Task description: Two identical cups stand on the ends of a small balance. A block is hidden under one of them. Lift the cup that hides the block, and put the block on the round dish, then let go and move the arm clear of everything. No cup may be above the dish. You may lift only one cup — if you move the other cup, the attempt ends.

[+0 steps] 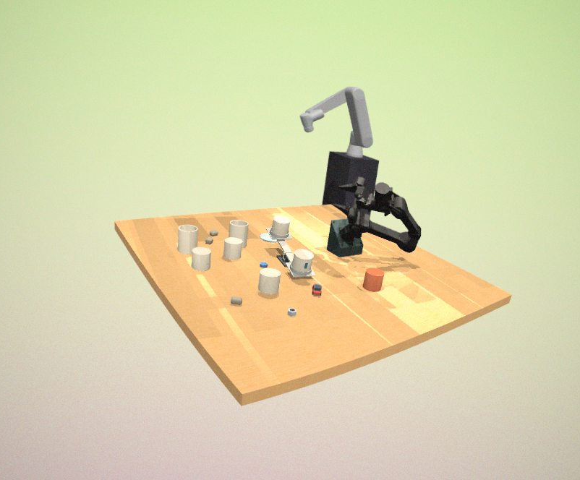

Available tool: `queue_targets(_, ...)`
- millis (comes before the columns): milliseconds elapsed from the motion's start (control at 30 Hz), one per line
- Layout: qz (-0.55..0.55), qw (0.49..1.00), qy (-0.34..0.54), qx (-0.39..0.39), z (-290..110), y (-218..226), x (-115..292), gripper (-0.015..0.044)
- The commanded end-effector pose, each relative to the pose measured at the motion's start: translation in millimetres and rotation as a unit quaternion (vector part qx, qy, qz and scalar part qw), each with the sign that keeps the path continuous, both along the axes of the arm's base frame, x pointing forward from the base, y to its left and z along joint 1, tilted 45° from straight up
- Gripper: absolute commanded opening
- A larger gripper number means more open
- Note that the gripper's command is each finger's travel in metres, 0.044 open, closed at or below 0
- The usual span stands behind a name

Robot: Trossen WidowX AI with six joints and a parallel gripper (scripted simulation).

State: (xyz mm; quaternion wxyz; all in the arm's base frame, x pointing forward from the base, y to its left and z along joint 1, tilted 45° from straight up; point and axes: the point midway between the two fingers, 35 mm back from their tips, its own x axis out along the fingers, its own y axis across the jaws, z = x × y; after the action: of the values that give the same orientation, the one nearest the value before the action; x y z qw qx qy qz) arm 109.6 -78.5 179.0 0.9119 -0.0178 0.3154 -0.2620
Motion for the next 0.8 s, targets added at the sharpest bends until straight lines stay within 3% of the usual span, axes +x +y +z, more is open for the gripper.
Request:
queue_targets(0, 0.001, 1.000, 0.002, 0.001, -0.4, 0.2, 0.3, 0.0426)
queue_targets(400, 0.078, 0.983, 0.104, 0.126, -22.7, 12.1, 21.8, 0.0440)
queue_targets(767, 0.136, 0.943, 0.125, 0.276, -33.3, 17.3, 42.1, 0.0440)
